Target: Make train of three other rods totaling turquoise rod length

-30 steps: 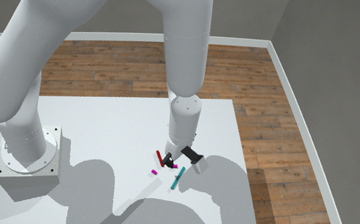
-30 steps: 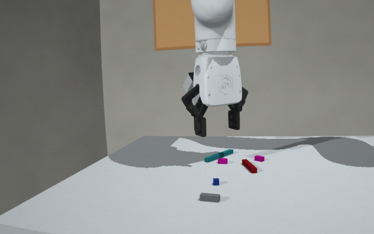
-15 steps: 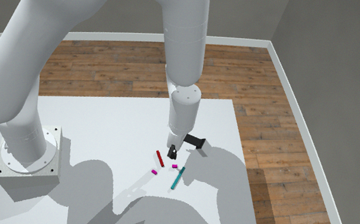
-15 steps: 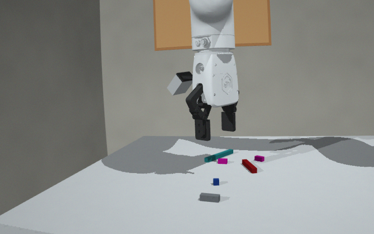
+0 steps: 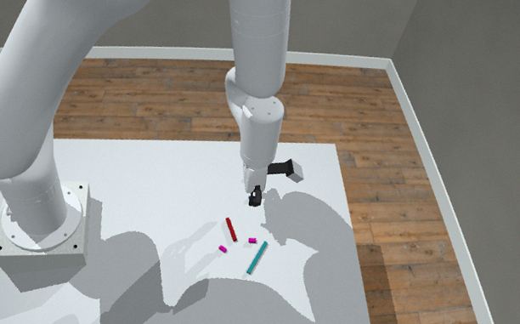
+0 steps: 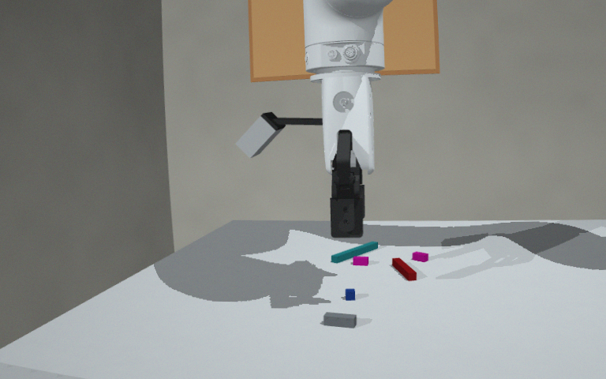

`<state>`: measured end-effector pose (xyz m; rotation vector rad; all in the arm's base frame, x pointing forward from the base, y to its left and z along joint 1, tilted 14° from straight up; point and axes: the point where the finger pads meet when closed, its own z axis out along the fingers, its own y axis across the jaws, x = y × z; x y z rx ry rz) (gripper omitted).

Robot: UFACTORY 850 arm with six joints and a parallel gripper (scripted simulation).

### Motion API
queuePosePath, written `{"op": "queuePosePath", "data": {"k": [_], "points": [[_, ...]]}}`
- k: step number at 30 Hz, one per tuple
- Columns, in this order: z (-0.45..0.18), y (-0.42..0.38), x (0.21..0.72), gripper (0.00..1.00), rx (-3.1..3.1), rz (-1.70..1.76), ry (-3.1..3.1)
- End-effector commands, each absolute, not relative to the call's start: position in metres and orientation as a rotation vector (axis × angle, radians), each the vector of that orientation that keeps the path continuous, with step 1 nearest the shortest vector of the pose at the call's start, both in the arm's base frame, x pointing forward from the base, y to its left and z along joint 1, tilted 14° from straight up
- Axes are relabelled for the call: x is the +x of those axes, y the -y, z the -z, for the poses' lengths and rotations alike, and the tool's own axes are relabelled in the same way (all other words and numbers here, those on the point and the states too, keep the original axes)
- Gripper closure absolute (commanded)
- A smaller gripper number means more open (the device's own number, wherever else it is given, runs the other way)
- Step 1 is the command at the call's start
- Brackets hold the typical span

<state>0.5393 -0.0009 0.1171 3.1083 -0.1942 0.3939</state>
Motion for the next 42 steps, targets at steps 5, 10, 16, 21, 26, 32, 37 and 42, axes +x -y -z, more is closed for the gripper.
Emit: {"op": "queuePosePath", "data": {"k": [5, 10, 16, 21, 26, 32, 37, 42], "points": [[-0.1191, -0.0132, 0.5406, 0.76, 3.115, -0.394, 0.021], [-0.1191, -0.0132, 0.5406, 0.76, 3.115, -0.394, 0.021], [-0.1191, -0.0132, 0.5406, 0.76, 3.115, -0.394, 0.021], [-0.1191, -0.0132, 0.5406, 0.76, 3.115, -0.394, 0.021], [-0.1191, -0.0132, 0.5406, 0.76, 3.115, -0.394, 0.021], [-0.1191, -0.0132, 0.5406, 0.76, 3.115, -0.394, 0.021], [-0.1191, -0.0132, 0.5406, 0.76, 3.115, -0.394, 0.021], [-0.1188, -0.0132, 0.5406, 0.76, 3.114, -0.394, 0.021]]}}
